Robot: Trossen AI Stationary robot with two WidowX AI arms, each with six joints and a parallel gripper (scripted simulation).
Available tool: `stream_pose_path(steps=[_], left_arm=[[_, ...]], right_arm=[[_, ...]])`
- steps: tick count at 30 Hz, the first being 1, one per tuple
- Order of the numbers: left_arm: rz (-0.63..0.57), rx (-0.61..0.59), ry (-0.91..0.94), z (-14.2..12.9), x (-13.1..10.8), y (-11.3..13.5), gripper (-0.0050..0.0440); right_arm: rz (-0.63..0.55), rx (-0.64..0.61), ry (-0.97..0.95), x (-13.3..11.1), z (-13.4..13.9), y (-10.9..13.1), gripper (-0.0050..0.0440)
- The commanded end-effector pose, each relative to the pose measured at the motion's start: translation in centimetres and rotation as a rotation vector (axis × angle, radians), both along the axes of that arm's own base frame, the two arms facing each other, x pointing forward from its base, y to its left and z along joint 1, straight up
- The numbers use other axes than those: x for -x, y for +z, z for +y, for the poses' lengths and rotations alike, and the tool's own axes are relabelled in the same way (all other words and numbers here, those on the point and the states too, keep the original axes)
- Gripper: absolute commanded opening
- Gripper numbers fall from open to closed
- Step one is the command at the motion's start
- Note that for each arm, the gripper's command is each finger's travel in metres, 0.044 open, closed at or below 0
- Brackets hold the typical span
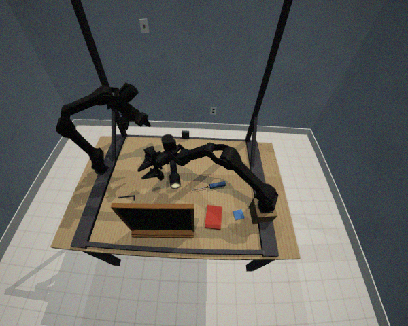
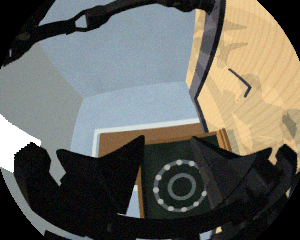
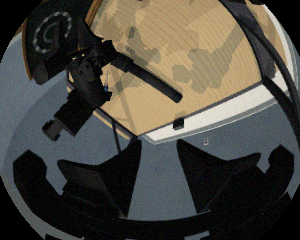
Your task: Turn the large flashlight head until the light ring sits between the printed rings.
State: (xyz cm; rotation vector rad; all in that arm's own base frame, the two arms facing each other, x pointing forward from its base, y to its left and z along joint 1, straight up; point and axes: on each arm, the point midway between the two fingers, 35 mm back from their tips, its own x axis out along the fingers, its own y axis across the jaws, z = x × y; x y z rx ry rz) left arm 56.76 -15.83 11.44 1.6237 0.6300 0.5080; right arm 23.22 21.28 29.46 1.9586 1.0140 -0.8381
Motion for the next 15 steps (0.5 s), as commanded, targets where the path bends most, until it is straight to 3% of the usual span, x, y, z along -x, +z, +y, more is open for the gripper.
stream_pose_path(steps=[1,13,15], left_arm=[[-0.068,0.059,-0.025,0.6,0.0,3.7,0.026],[-0.252,0.301,-0.138,5.2,1.1,11.3,0.026],[-0.252,0.301,-0.138,5.2,1.1,11.3,0.026]], right_arm=[[-0.052,0.01,0.044,-0.4,-0.4,0.2,0.0198],[-0.348,0.153,0.253,-3.9,-2.9,0.5,0.0198],[-0.348,0.153,0.253,-3.9,-2.9,0.5,0.0198]])
